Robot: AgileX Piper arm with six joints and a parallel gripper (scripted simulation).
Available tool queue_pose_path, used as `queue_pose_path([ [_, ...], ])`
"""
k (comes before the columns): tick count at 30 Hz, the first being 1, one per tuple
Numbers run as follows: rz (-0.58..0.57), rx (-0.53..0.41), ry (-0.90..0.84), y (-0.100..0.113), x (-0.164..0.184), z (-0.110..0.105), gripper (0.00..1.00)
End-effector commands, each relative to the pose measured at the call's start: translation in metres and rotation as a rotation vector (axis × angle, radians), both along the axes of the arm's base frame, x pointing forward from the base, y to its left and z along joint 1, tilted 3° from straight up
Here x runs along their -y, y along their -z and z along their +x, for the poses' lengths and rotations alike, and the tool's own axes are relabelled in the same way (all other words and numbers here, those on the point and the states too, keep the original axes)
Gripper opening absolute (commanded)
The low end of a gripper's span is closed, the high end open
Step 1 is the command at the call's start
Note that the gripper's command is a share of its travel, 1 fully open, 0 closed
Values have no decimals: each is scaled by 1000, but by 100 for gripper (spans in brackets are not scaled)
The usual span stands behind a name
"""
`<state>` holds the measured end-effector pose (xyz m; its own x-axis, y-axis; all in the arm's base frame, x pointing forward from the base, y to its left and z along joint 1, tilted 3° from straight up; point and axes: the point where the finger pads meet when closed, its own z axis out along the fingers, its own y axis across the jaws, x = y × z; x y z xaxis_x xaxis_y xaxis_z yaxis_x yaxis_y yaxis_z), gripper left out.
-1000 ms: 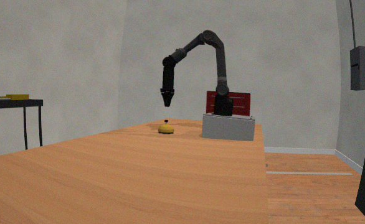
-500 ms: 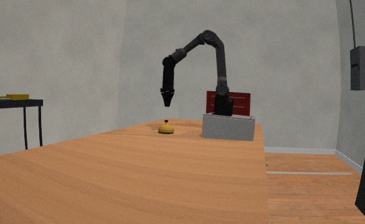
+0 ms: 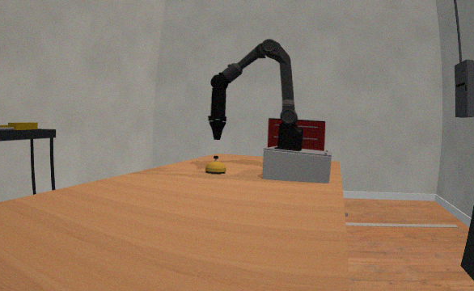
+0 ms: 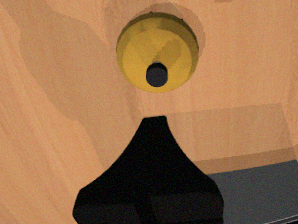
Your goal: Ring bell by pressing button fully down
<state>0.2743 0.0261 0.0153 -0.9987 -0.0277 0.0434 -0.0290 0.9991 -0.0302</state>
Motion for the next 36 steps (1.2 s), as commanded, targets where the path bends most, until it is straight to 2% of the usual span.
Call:
queue_pose_path([
  [1, -1, -2, -2, 2, 0, 0, 0],
  [36, -1, -1, -1, 50, 1, -1, 0],
])
